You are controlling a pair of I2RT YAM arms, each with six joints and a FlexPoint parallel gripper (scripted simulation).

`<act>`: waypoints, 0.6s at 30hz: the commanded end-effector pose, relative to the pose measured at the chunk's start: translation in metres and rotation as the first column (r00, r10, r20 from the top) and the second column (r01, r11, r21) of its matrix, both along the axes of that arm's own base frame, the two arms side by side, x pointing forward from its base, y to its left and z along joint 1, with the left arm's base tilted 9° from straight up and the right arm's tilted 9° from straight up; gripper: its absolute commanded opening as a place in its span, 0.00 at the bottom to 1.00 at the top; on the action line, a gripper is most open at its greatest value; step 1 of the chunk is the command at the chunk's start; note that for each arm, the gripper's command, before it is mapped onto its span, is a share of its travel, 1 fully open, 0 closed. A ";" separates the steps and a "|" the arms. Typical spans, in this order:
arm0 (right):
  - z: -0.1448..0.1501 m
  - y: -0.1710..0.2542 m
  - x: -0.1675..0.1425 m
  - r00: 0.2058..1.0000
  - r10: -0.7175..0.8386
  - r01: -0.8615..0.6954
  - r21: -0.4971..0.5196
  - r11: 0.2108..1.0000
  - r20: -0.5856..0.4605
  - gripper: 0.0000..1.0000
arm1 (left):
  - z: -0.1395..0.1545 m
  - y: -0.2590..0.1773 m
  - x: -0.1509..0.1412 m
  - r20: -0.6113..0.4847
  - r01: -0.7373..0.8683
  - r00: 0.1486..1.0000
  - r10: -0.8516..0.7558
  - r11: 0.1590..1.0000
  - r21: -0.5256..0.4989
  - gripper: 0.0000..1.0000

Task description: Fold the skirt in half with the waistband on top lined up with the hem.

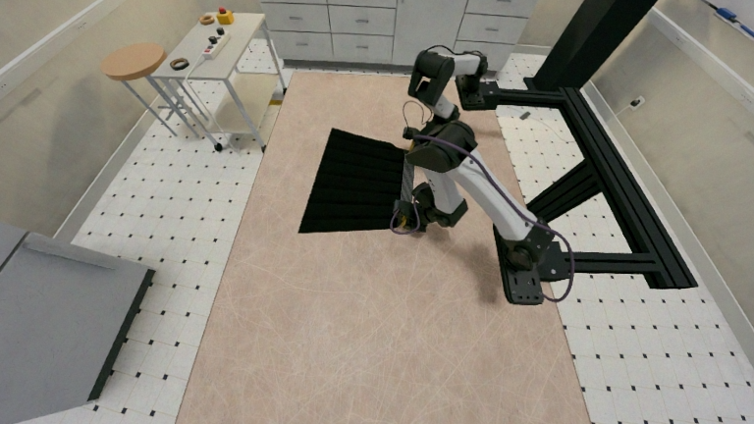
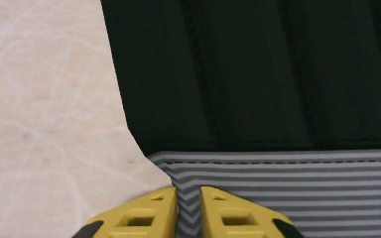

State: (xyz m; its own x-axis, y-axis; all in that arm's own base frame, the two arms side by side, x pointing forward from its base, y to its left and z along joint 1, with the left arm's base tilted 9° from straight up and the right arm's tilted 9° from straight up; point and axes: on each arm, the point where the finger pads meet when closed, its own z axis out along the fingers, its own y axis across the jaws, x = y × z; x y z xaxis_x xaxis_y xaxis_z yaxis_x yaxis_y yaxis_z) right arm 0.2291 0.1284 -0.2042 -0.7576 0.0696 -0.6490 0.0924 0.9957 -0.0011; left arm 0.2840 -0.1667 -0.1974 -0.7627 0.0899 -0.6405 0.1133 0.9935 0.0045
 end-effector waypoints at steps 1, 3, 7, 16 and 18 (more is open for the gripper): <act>-0.011 0.004 -0.004 0.999 0.021 -0.021 0.007 1.000 -0.043 0.10 | -0.015 0.008 -0.007 -0.046 0.004 0.999 -0.002 1.000 0.027 0.10; -0.011 0.003 -0.005 0.999 0.022 -0.022 0.005 1.000 -0.045 0.10 | -0.015 0.009 -0.008 -0.048 0.004 0.999 -0.002 1.000 0.029 0.10; -0.011 0.004 -0.004 0.999 0.022 -0.022 0.007 1.000 -0.043 0.02 | -0.015 0.008 -0.007 -0.046 0.004 0.999 -0.003 1.000 0.027 0.02; -0.011 0.004 -0.004 0.999 0.022 -0.021 0.007 1.000 -0.043 0.02 | -0.015 0.009 -0.007 -0.047 0.004 0.999 -0.002 1.000 0.028 0.02; -0.011 0.004 -0.004 0.999 0.022 -0.021 0.007 1.000 -0.043 0.02 | -0.015 0.009 -0.007 -0.047 0.004 0.999 -0.002 1.000 0.028 0.02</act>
State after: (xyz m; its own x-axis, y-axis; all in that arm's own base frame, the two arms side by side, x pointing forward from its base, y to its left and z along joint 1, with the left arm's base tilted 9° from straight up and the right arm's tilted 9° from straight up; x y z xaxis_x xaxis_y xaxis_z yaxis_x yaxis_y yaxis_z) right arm 0.2330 0.1321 -0.2024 -0.7460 0.0807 -0.6610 0.0939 0.9955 0.0155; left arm 0.2859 -0.1696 -0.1968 -0.7602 0.0857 -0.6440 0.1170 0.9931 -0.0059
